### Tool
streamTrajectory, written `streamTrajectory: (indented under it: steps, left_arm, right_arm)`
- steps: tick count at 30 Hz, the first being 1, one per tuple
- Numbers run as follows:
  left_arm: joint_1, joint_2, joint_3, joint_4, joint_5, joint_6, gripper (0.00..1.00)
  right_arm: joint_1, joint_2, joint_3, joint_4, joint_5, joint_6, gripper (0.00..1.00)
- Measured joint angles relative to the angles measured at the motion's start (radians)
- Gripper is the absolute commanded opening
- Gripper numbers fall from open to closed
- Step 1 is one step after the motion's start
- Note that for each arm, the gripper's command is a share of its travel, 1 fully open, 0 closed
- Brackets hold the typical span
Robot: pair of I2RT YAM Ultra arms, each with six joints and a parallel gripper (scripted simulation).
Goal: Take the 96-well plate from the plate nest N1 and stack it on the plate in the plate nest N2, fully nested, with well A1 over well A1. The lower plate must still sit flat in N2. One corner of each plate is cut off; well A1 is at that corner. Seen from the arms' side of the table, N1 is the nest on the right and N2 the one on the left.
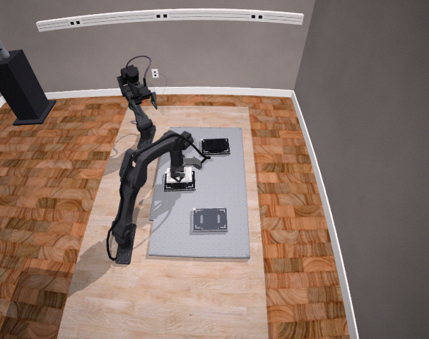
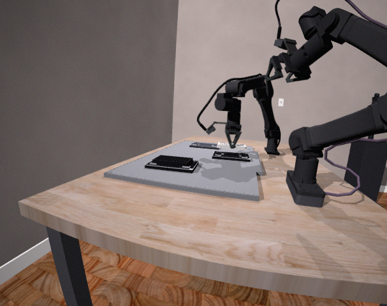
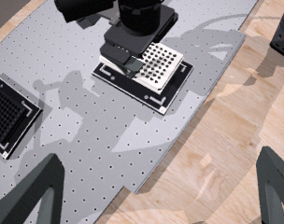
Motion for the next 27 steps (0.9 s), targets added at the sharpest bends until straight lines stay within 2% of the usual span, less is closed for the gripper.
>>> streamTrajectory:
  steps: [12, 19, 27]
  left_arm:
    - [0.000, 0.000, 0.000, 0.000, 0.000, 0.000, 1.00]
    - [0.000, 0.000, 0.000, 0.000, 0.000, 0.000, 1.00]
    - [0.000, 0.000, 0.000, 0.000, 0.000, 0.000, 1.00]
  right_arm:
    - [0.000, 0.000, 0.000, 0.011, 0.001, 0.000, 0.80]
    - [0.000, -0.001, -0.060, 0.034, 0.002, 0.001, 0.80]
    - [0.000, -0.002, -0.059, 0.043, 0.003, 0.001, 0.80]
